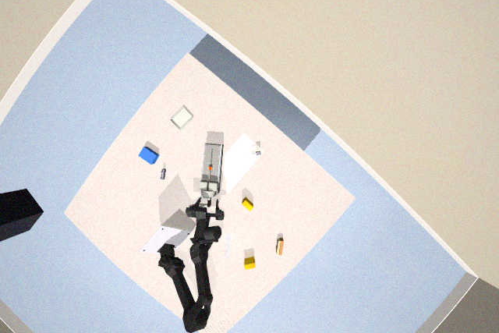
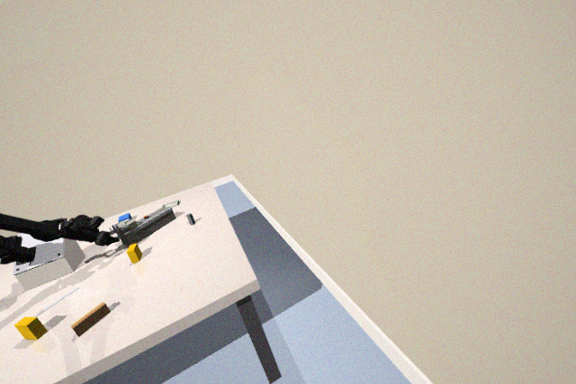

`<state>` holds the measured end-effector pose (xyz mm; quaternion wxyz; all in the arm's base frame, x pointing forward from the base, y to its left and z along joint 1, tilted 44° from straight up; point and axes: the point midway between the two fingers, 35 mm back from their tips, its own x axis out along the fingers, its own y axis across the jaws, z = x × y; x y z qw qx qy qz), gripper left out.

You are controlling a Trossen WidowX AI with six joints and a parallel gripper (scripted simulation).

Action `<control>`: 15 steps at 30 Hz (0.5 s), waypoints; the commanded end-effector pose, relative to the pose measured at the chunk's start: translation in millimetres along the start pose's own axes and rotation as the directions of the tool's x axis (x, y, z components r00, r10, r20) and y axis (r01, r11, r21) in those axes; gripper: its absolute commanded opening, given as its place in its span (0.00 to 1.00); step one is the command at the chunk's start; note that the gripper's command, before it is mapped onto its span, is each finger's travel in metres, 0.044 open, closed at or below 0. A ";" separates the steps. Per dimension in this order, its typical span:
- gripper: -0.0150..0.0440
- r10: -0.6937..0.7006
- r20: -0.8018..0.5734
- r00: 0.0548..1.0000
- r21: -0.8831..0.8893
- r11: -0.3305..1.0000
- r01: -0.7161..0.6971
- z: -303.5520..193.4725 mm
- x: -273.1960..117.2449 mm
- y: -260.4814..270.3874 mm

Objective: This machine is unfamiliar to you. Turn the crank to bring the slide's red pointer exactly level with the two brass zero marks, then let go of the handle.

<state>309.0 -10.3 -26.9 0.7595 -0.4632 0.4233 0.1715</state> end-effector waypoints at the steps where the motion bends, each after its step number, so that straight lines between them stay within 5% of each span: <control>1: 1.00 -0.014 0.009 1.000 0.004 1.000 0.014 12.3 -11.4 -4.2; 15: 1.00 0.001 0.006 1.000 0.004 1.000 -0.001 68.4 -57.4 -3.8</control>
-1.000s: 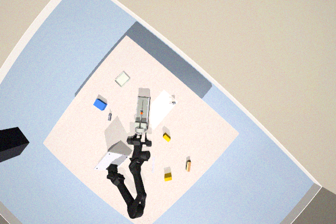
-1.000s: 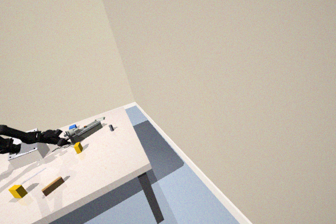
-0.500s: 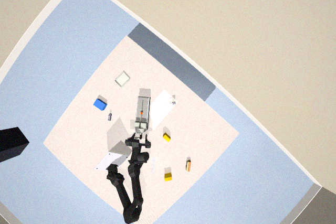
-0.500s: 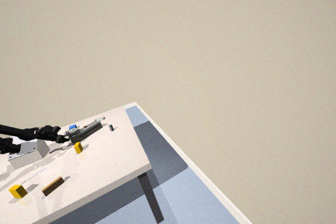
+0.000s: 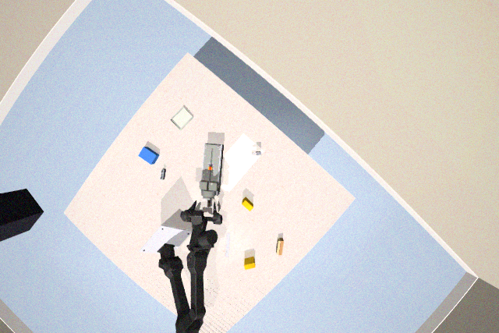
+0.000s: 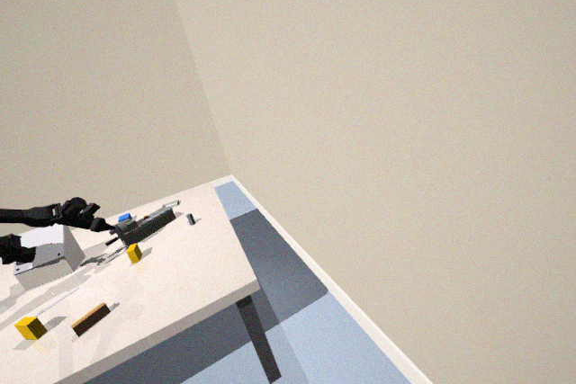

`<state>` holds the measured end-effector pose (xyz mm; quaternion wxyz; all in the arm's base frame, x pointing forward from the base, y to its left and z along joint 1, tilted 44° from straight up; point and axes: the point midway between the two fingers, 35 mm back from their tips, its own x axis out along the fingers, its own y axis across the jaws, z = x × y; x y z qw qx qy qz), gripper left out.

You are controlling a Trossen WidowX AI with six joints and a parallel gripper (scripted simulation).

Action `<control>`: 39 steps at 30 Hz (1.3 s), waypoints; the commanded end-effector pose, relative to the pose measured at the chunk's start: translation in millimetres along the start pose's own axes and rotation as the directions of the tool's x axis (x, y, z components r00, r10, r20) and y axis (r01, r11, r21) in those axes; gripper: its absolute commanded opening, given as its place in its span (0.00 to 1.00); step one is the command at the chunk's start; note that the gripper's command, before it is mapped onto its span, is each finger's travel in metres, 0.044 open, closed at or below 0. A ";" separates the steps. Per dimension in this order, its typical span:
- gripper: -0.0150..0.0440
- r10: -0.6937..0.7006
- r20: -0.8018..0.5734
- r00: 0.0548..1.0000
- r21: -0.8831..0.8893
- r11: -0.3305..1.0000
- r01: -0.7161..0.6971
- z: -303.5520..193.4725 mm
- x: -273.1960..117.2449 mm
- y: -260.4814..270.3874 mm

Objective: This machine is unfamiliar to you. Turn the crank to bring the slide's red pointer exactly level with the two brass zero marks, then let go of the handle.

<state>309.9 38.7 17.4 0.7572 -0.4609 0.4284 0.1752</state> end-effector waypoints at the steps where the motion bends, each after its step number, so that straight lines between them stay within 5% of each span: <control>1: 1.00 -0.012 0.012 1.000 0.002 1.000 0.012 21.5 -21.5 -3.2; 10: 1.00 -0.014 0.011 1.000 0.004 1.000 0.014 46.1 -57.0 1.1; 39: 1.00 -0.286 -0.148 0.947 0.315 0.894 0.319 131.7 19.6 11.7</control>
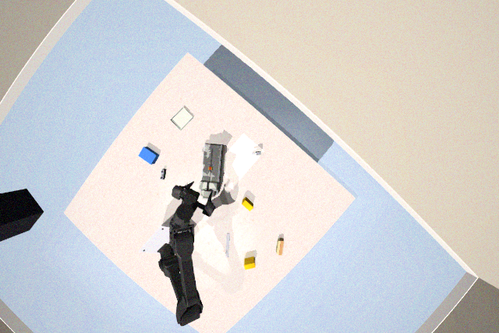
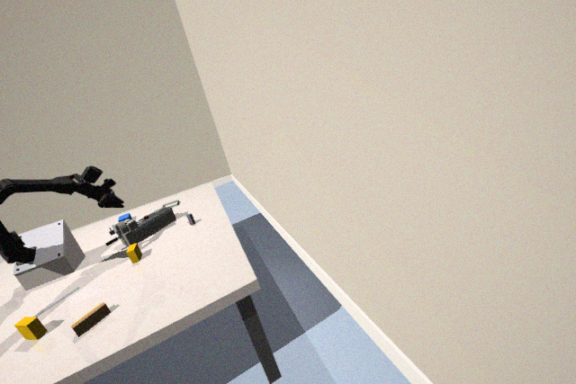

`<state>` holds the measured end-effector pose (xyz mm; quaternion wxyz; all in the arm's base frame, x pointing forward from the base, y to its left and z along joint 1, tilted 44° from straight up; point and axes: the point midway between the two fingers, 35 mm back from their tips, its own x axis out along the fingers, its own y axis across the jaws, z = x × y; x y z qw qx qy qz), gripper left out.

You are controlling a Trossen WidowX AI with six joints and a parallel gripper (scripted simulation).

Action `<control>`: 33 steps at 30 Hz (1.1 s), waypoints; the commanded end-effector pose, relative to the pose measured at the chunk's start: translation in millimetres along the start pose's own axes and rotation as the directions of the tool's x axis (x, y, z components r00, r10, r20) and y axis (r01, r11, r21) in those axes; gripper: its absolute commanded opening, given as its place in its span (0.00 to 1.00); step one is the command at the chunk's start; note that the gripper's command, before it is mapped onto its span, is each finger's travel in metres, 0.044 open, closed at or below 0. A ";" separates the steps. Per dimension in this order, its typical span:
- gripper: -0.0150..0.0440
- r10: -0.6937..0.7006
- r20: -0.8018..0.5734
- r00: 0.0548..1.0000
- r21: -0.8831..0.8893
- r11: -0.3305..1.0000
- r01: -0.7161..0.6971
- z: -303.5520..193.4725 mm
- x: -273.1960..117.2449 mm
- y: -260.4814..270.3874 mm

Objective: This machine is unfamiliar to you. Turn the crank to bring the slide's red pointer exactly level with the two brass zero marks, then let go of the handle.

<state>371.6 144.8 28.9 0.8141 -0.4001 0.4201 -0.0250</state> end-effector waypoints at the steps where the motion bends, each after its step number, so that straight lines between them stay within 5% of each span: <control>1: 1.00 -0.031 0.004 1.000 0.029 0.999 0.031 7.8 4.6 8.7; 10: 1.00 -0.040 0.005 0.999 0.035 0.999 0.040 -22.9 47.4 10.2; 33: 1.00 -0.040 0.005 0.999 0.035 0.999 0.040 -23.7 48.3 10.2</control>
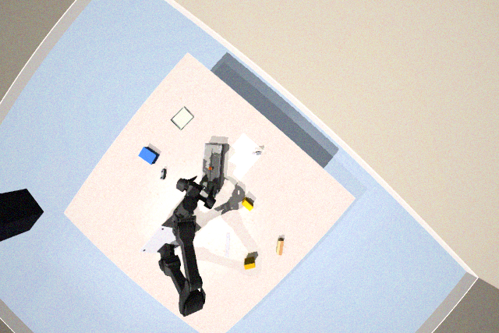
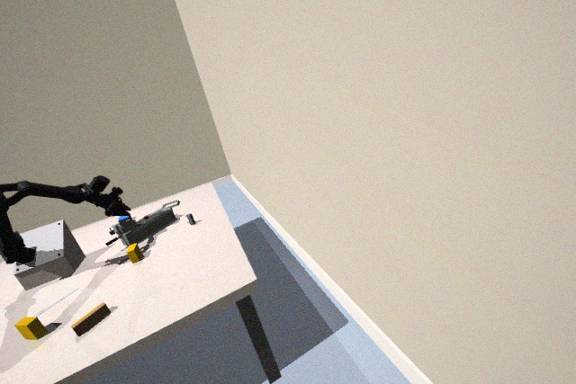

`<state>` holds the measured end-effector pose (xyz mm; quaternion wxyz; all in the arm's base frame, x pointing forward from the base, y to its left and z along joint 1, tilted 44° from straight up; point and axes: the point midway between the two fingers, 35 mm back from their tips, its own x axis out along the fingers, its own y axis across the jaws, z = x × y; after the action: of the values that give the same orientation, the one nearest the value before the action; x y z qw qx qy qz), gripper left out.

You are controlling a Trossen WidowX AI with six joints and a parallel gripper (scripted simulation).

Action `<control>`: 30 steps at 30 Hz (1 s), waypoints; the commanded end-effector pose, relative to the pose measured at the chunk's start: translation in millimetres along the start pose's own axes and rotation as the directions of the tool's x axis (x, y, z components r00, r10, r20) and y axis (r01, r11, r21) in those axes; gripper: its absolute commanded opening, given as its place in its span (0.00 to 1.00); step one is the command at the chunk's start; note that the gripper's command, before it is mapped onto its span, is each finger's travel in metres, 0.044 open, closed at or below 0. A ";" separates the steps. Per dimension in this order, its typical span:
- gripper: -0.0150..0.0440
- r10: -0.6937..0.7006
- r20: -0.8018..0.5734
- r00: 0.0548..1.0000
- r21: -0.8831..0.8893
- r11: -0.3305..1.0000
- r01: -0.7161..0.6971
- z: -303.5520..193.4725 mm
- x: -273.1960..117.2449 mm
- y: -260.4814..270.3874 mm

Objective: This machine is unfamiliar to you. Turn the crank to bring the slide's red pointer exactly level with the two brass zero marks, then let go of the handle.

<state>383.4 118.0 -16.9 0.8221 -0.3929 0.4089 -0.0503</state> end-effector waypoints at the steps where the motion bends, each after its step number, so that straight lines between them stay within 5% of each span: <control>1: 0.96 0.003 0.001 1.000 -0.005 1.000 -0.003 -0.2 0.1 1.0; 17: 0.25 0.003 0.001 1.000 -0.005 1.000 -0.003 -0.2 0.1 1.0; 30: 0.25 0.001 0.000 1.000 0.000 1.000 -0.001 0.0 0.0 0.2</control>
<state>383.4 118.1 -17.1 0.8221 -0.3928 0.4091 -0.0498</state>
